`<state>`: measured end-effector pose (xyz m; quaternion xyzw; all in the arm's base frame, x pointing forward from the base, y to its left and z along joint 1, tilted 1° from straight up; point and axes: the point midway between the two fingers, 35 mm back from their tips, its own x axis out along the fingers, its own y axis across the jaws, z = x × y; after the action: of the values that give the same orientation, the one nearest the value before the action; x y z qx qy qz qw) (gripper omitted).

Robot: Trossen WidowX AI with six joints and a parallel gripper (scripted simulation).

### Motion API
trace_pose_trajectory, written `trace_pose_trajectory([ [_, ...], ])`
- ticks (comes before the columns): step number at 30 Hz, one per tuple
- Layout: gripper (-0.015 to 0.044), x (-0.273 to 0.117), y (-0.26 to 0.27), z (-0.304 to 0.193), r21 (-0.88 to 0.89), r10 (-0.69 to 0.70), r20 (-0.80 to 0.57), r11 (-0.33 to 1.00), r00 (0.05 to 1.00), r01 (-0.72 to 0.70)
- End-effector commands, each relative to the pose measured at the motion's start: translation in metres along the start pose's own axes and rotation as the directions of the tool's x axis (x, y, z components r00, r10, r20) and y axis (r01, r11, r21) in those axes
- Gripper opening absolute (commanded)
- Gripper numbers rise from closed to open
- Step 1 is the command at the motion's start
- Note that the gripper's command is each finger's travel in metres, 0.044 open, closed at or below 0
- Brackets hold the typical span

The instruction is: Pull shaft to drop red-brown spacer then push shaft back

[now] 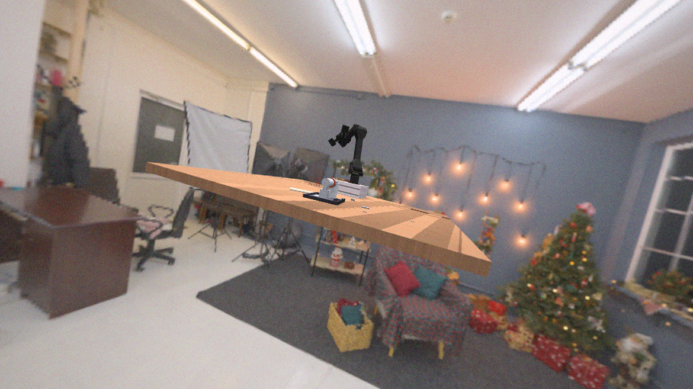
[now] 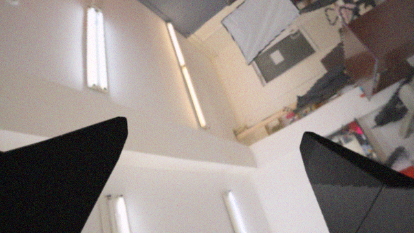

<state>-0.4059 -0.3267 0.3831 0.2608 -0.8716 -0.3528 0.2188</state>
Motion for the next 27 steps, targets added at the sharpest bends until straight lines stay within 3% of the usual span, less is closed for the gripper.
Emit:
trace_pose_trajectory([
  [1, 0.0440, -0.013, -0.060, -0.039, 0.054, -0.136, -0.069, 0.989, 0.988, 0.139],
  [13, 0.0440, -0.106, -0.222, -0.152, 0.116, -0.502, -0.277, 0.829, 0.819, 0.547],
  [27, 0.0440, -0.307, -0.345, -0.238, 0.000, -0.804, -0.438, 0.447, 0.402, 0.894],
])
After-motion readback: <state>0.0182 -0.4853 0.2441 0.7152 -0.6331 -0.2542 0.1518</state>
